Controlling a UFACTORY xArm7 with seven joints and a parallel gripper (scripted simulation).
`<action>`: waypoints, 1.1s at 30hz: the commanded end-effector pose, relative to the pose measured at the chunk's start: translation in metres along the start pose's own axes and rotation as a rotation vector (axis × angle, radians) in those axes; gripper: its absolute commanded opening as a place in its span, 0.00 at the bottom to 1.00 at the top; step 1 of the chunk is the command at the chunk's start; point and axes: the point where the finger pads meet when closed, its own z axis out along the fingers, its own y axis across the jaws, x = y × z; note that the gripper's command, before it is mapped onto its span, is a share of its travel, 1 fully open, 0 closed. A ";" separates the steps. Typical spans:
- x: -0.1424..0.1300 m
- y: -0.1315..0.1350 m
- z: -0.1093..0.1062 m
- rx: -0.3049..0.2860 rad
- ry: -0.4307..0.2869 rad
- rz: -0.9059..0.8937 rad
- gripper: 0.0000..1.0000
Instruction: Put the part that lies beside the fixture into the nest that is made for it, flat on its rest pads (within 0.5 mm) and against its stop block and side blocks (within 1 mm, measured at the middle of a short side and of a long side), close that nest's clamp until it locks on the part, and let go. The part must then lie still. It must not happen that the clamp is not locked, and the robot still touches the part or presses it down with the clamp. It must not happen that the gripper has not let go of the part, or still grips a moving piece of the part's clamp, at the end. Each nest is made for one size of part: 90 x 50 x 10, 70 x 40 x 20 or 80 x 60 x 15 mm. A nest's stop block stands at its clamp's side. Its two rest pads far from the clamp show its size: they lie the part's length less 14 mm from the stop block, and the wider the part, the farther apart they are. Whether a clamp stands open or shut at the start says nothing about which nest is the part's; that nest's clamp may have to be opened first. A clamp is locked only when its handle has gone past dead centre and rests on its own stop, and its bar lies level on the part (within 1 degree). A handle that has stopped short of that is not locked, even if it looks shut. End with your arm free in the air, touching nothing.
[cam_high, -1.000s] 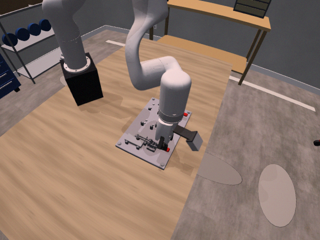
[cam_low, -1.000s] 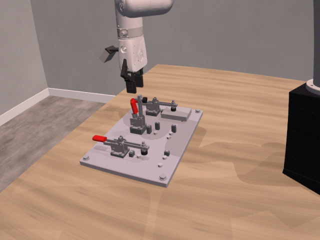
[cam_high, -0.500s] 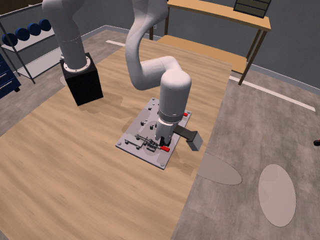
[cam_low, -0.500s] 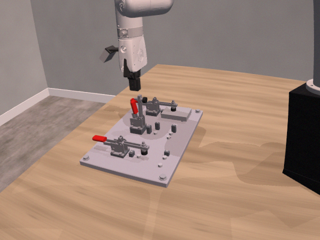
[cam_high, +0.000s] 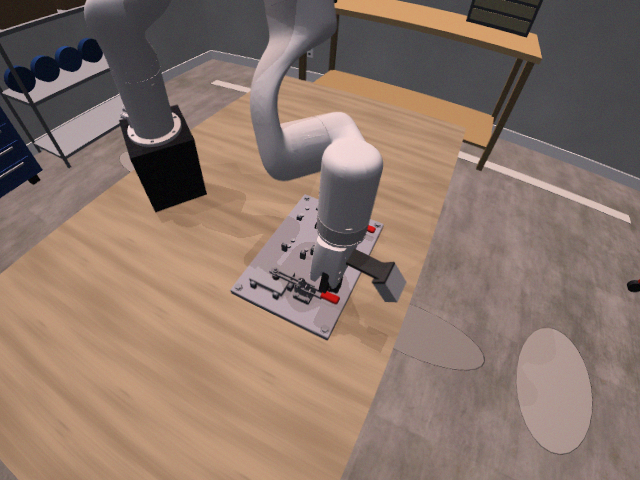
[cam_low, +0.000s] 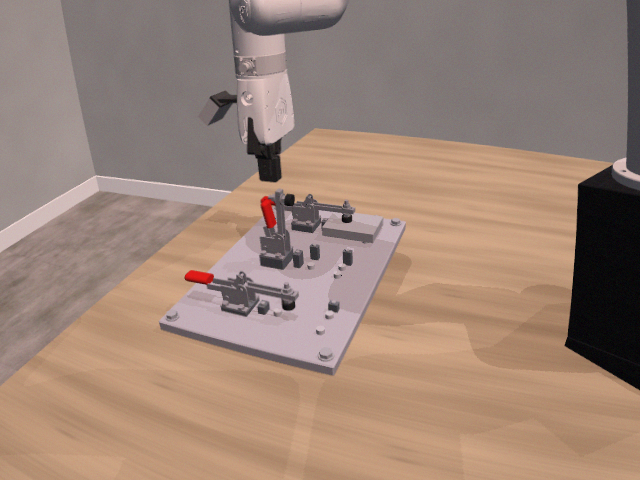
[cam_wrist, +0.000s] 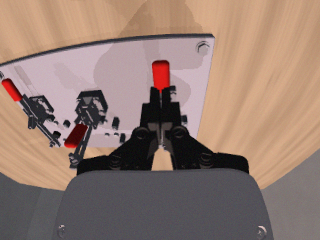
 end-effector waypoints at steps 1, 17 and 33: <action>0.002 0.000 -0.002 -0.001 0.004 0.000 0.00; 0.003 0.000 -0.002 -0.001 0.004 0.000 0.00; 0.007 0.000 -0.002 -0.001 0.004 0.000 0.00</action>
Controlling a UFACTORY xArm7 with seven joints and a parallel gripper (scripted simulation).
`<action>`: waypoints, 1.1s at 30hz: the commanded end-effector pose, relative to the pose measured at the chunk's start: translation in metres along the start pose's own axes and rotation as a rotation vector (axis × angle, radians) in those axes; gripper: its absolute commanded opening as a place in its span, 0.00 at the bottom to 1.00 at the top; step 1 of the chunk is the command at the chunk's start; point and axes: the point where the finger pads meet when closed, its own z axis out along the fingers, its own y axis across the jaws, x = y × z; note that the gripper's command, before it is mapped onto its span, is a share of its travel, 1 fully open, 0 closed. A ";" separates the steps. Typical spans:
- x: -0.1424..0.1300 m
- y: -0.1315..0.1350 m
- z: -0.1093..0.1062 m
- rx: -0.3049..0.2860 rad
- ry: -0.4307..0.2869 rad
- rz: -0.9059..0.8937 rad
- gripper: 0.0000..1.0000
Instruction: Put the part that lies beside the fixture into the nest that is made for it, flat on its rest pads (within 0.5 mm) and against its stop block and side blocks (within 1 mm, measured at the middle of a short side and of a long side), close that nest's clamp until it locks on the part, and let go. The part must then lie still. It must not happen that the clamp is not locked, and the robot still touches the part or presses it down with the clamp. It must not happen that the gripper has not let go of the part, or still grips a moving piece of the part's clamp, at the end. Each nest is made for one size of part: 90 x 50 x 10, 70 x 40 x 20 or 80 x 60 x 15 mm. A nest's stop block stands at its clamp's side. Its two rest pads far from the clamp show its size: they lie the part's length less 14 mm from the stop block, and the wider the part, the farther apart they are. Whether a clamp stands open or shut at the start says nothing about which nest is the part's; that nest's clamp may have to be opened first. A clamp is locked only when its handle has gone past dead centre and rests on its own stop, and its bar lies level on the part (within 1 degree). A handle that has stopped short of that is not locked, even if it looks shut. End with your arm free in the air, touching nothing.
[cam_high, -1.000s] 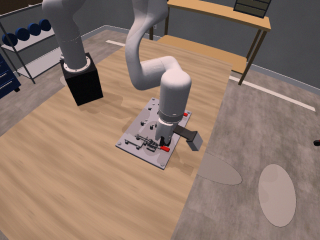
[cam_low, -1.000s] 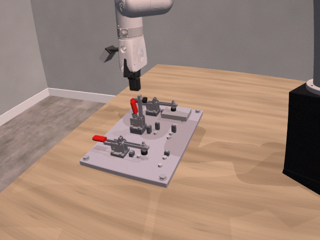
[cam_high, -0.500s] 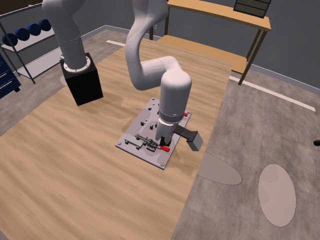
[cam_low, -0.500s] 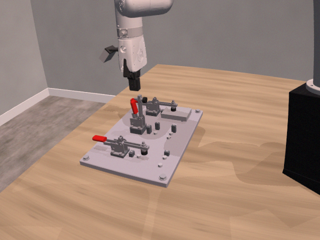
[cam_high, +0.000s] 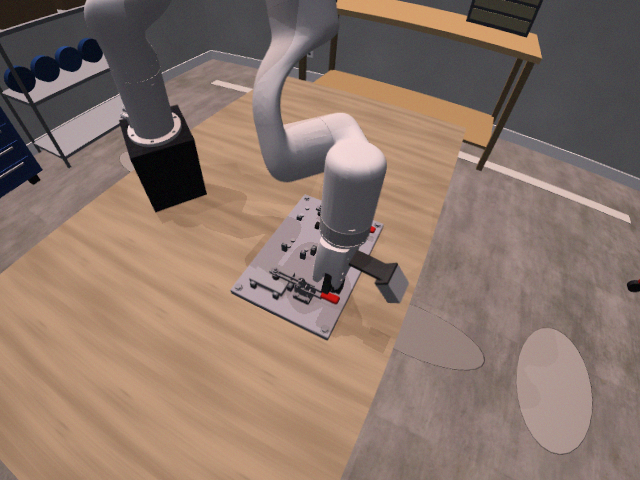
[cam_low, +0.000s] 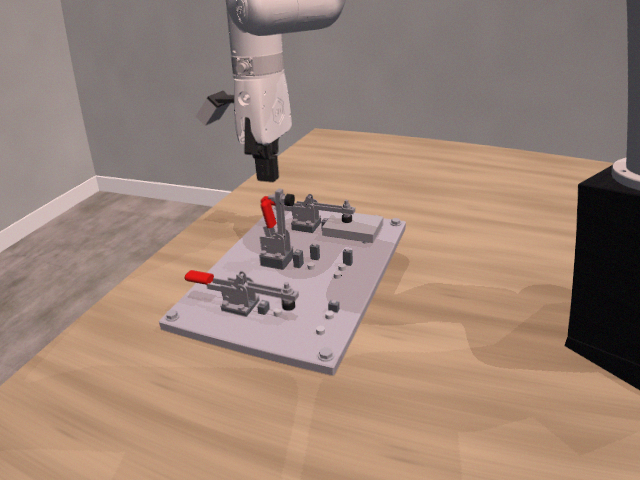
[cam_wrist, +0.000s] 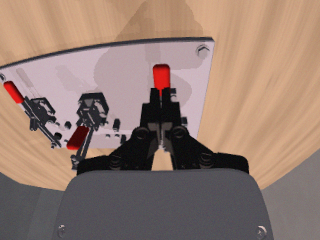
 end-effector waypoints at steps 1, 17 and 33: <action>0.002 0.000 -0.002 -0.001 0.004 0.000 0.00; 0.002 0.000 0.010 -0.001 0.004 0.000 0.00; 0.002 0.000 0.014 -0.001 0.004 0.000 0.00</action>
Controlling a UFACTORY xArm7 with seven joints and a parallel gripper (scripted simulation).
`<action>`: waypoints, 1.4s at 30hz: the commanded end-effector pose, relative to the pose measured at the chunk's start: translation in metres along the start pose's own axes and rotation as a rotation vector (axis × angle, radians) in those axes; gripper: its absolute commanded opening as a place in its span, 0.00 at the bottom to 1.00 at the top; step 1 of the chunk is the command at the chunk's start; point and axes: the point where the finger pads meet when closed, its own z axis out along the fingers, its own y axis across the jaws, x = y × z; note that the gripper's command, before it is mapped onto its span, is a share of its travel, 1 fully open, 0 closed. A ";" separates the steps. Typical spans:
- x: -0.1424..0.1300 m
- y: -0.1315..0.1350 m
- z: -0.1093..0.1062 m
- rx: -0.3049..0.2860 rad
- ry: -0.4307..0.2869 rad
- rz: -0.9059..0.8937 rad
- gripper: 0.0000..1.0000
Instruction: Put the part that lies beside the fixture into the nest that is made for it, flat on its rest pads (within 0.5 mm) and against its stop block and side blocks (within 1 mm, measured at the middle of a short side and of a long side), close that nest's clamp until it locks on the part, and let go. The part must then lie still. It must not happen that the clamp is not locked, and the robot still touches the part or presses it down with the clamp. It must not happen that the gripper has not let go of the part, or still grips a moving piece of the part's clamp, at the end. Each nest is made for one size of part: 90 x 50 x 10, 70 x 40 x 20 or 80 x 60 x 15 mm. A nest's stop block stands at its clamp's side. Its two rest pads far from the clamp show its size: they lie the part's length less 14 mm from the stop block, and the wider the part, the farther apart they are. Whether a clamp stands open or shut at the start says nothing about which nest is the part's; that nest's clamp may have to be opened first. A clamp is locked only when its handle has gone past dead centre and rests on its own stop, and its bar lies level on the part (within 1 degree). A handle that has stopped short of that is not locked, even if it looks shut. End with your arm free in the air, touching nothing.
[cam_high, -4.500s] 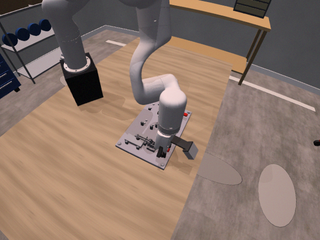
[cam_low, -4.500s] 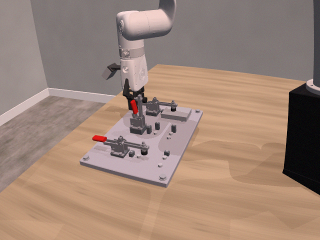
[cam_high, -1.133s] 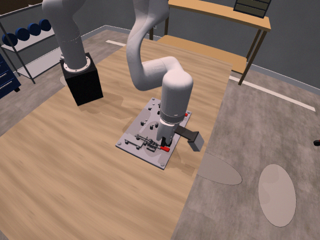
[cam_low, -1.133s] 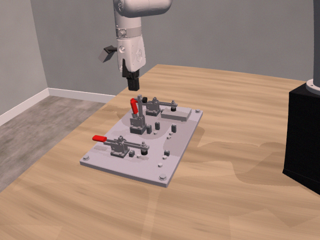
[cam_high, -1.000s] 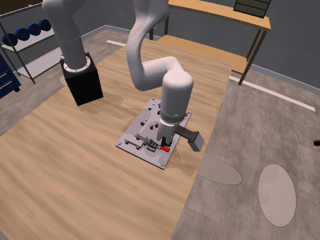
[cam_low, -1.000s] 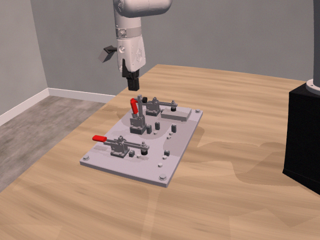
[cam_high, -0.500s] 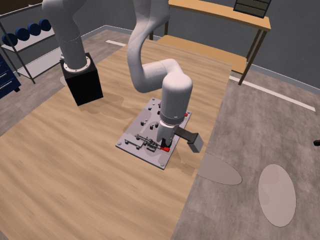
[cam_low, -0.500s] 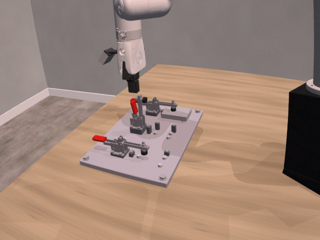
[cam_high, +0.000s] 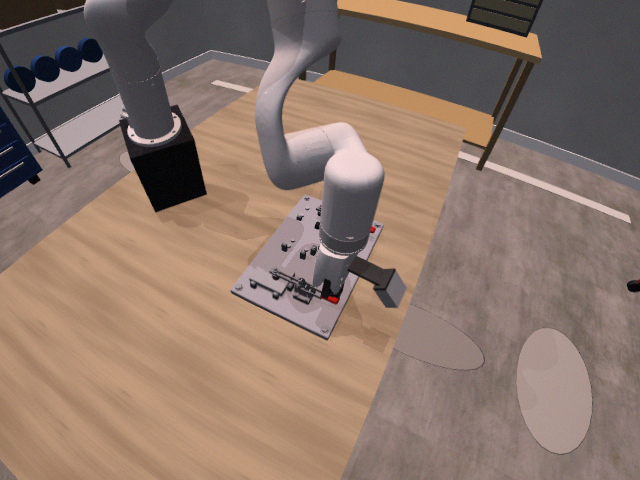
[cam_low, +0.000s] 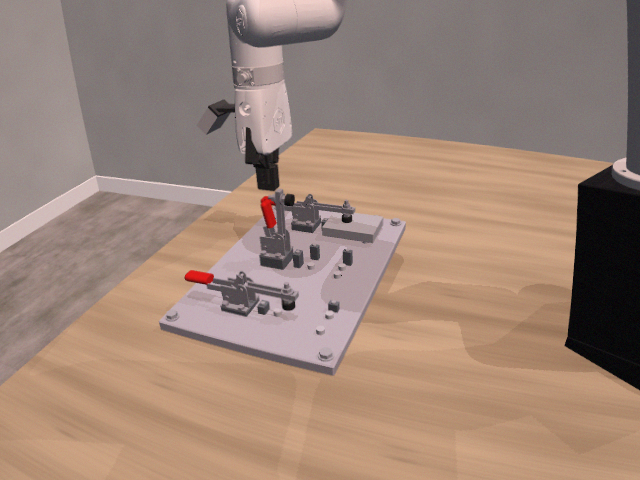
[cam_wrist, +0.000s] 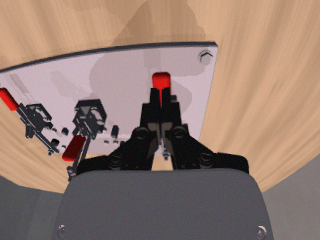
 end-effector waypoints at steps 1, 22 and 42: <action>0.002 0.000 -0.001 -0.001 0.004 0.000 0.00; 0.003 0.001 0.009 -0.001 0.004 0.000 0.00; 0.004 0.001 0.011 -0.001 0.004 0.000 0.00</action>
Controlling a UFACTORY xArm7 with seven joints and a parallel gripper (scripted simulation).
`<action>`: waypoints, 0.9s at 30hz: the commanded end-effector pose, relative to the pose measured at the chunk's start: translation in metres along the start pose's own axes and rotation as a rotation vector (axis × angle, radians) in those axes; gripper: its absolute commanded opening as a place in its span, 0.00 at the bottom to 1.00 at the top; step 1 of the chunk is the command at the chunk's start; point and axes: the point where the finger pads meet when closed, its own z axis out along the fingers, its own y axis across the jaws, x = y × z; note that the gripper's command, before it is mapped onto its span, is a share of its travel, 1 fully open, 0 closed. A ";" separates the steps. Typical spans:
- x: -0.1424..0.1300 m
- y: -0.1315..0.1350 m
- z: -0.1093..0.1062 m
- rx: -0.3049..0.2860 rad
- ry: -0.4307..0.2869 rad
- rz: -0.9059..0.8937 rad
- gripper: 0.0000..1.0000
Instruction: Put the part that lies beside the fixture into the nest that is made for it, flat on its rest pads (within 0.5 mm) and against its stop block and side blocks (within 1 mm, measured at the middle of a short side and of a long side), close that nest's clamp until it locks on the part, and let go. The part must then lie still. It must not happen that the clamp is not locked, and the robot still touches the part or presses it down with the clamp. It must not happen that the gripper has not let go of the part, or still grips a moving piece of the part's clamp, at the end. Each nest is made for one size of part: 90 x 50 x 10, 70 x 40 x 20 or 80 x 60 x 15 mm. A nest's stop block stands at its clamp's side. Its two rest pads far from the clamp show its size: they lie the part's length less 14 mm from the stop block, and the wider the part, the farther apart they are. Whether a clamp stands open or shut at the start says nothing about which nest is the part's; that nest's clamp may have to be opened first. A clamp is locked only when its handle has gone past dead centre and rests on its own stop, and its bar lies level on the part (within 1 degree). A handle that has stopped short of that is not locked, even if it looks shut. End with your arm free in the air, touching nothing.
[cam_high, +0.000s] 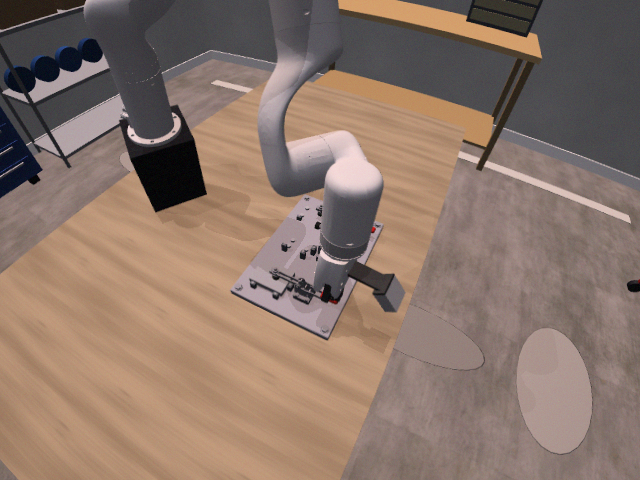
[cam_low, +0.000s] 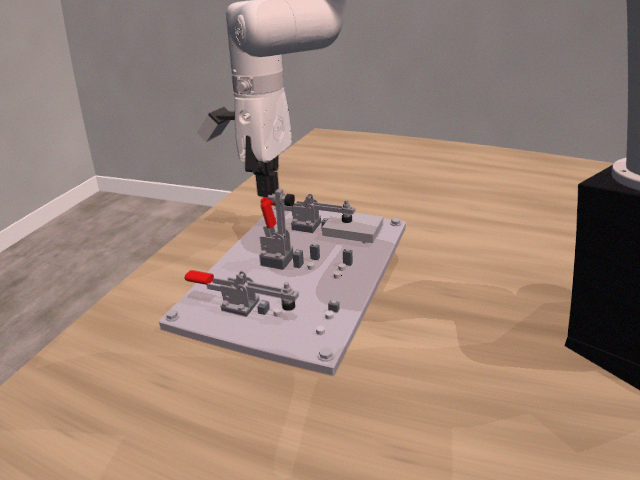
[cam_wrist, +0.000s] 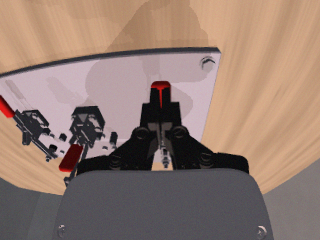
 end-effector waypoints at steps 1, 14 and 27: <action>0.002 0.000 -0.001 -0.001 0.004 0.000 0.00; 0.002 0.000 0.000 -0.001 0.004 0.000 0.00; 0.002 0.000 0.002 -0.001 0.004 0.000 0.00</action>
